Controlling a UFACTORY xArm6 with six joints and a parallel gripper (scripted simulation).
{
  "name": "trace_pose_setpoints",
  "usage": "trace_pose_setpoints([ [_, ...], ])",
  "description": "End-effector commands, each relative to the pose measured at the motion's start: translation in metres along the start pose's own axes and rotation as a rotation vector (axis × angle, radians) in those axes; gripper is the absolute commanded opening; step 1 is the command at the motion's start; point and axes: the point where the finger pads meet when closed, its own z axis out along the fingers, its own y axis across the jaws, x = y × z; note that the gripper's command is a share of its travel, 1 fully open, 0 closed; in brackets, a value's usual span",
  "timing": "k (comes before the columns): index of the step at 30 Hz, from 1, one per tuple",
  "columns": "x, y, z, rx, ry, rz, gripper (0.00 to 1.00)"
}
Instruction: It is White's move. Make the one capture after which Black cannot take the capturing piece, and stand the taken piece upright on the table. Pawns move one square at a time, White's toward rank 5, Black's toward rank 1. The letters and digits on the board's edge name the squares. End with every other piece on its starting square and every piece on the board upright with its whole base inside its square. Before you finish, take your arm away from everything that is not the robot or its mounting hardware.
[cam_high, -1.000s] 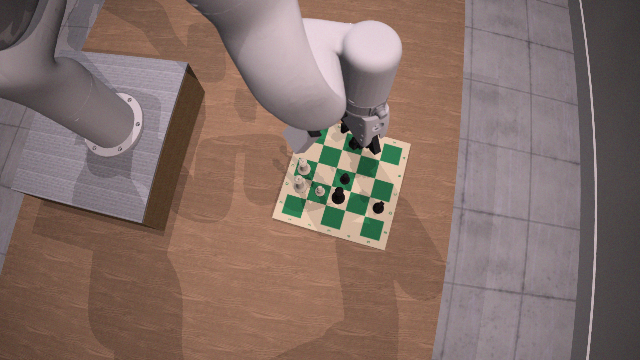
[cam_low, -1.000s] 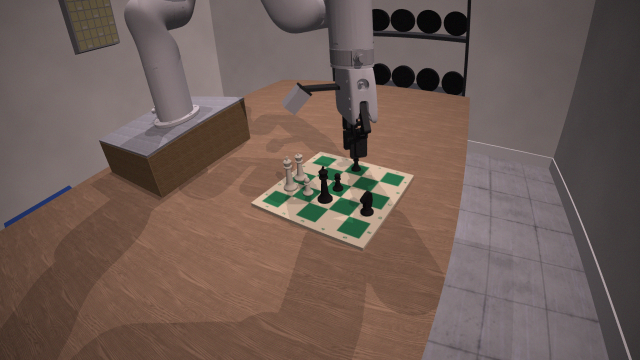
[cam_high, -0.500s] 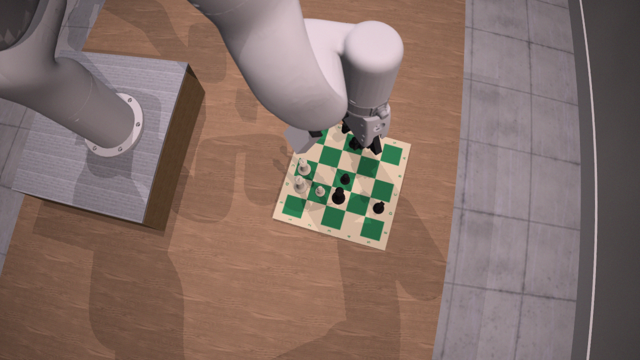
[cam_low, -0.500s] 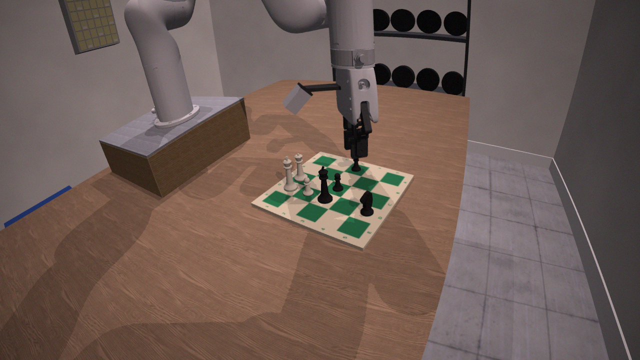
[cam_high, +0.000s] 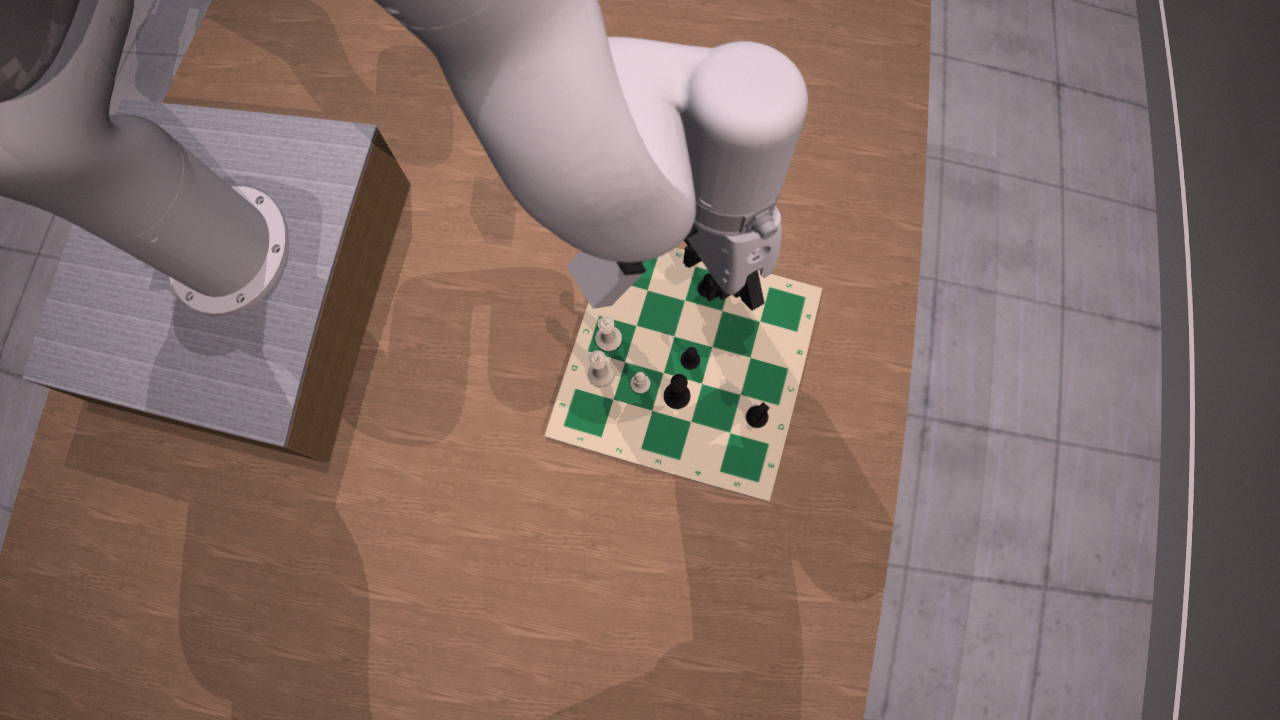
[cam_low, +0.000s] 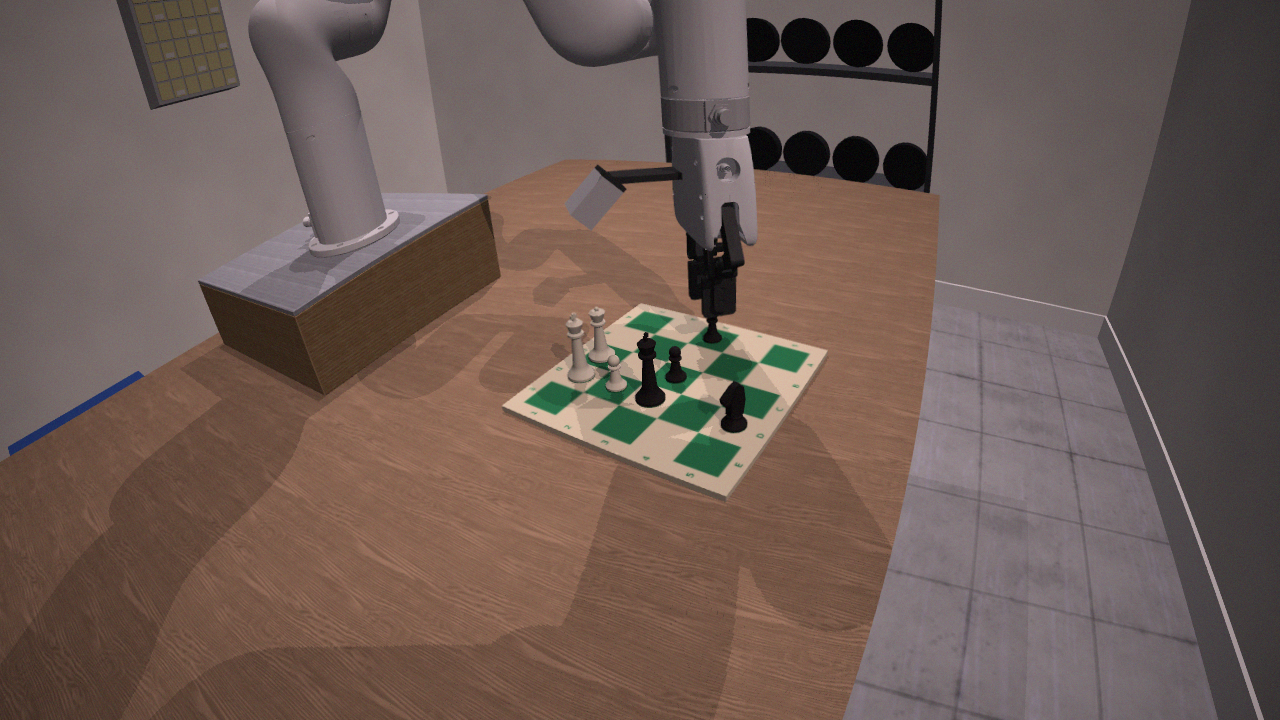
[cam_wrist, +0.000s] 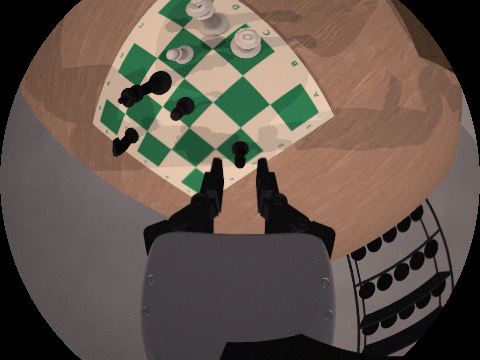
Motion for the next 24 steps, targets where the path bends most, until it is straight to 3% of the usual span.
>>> trace_pose_setpoints([
  [1, -0.0014, -0.0008, -0.0013, 0.002, -0.003, 0.000, 0.34],
  [24, -0.0014, -0.0009, 0.0006, 0.002, -0.003, 0.000, 0.34],
])
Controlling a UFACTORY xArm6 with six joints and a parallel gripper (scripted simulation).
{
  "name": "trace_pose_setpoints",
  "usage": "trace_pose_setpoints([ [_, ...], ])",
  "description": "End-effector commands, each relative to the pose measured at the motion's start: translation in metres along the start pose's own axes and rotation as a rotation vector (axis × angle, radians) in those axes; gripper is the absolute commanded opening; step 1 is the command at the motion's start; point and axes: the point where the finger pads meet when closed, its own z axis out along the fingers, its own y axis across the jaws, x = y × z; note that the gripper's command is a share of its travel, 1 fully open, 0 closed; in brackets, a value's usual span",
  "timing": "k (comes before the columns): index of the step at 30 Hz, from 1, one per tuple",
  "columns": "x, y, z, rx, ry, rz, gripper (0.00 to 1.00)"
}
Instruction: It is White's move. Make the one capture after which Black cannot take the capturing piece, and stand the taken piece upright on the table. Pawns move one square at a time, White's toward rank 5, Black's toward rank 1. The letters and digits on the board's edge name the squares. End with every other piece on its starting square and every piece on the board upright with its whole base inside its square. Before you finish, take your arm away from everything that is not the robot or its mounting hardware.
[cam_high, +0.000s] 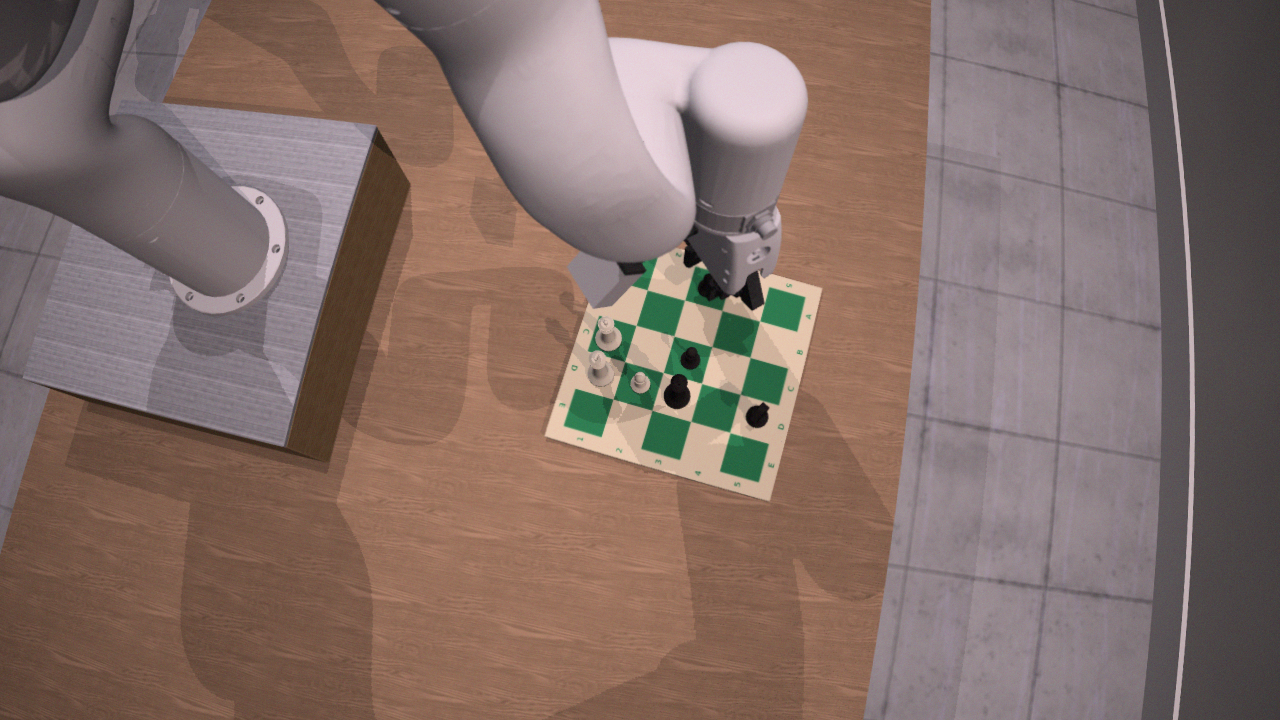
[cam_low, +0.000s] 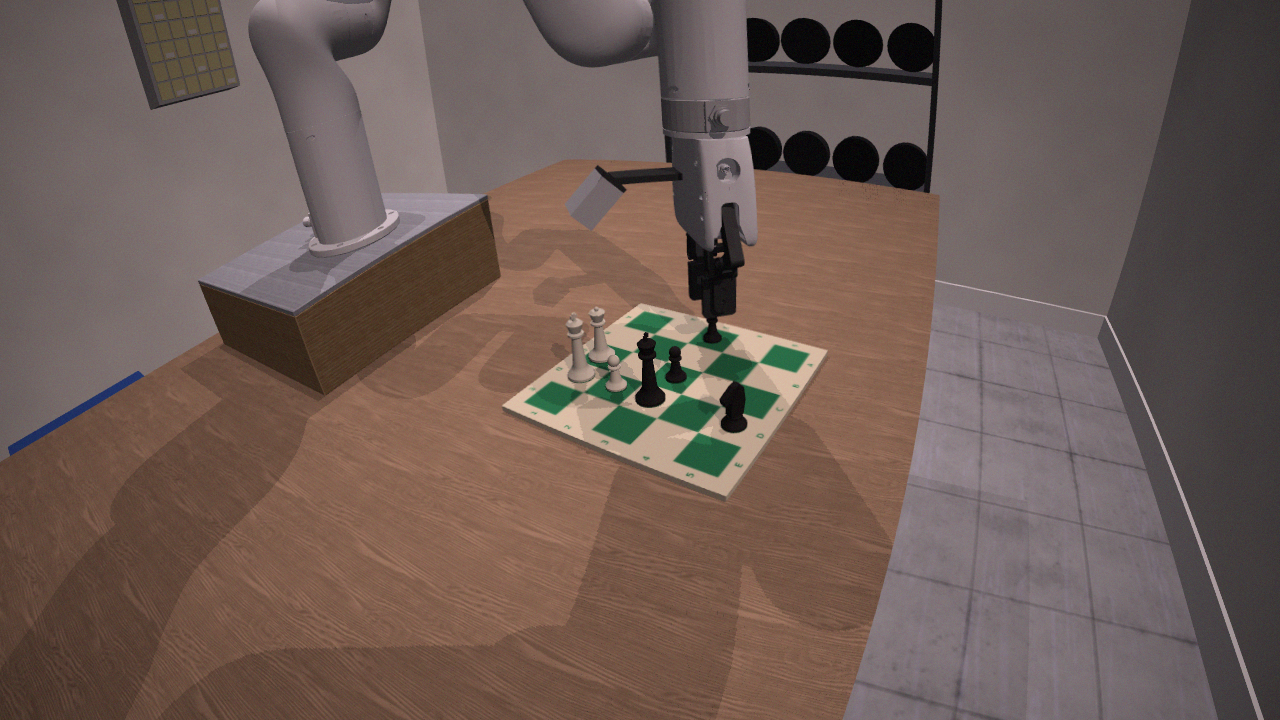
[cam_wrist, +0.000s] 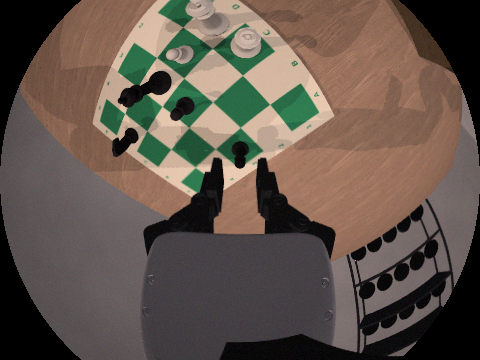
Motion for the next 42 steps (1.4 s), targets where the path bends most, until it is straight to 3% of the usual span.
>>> trace_pose_setpoints([
  [1, -0.001, -0.001, 0.000, 0.002, -0.003, 0.000, 0.34],
  [16, -0.001, -0.001, 0.026, 0.002, -0.003, 0.000, 0.34],
  [42, -0.001, -0.001, 0.031, 0.002, -0.003, 0.000, 0.34],
])
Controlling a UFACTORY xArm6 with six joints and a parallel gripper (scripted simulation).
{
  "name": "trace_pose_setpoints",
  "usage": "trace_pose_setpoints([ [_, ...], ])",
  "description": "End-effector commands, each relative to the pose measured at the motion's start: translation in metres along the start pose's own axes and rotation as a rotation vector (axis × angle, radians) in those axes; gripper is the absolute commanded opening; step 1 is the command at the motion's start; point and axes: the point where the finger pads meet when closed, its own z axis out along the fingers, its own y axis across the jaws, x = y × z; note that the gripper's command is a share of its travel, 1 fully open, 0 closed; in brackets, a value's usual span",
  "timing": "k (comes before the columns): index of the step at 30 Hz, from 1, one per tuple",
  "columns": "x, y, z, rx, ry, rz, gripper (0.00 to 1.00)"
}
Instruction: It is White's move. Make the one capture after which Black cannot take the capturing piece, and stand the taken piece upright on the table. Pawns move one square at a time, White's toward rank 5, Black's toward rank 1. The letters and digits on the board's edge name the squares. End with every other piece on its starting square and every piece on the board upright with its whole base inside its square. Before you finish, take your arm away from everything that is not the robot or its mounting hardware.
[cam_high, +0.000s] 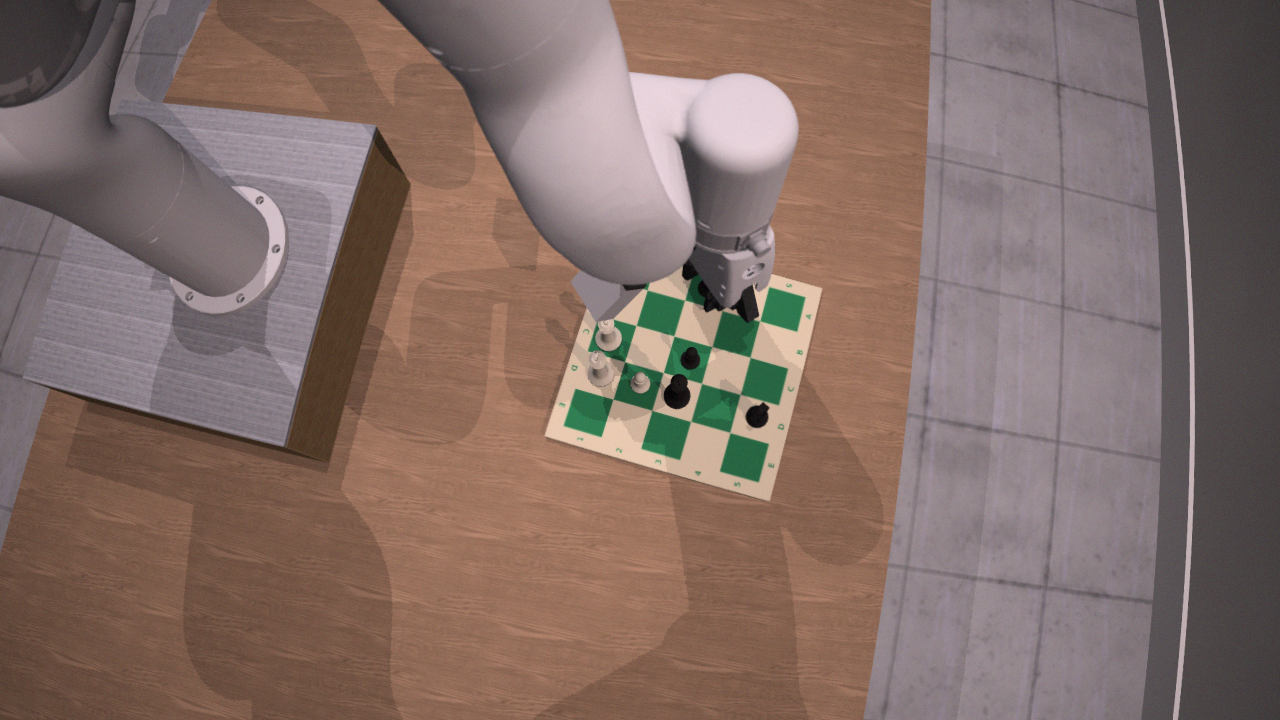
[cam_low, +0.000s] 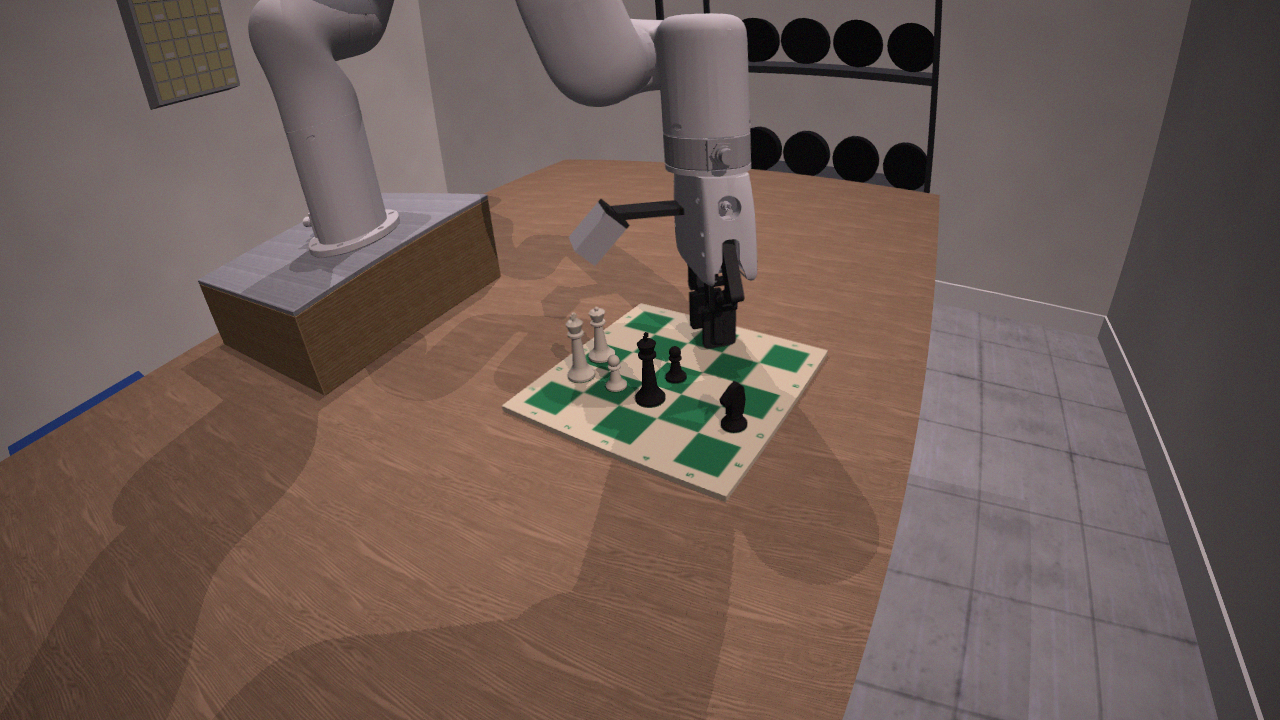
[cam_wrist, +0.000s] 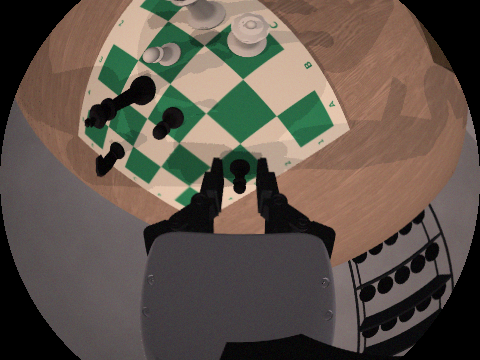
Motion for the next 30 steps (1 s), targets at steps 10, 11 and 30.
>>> trace_pose_setpoints([
  [10, -0.0014, -0.0008, -0.0012, 0.002, -0.003, 0.000, 0.34],
  [11, -0.0014, -0.0008, -0.0012, 0.002, -0.003, 0.000, 0.34],
  [30, -0.0014, -0.0008, -0.0012, 0.002, -0.003, 0.000, 0.00],
])
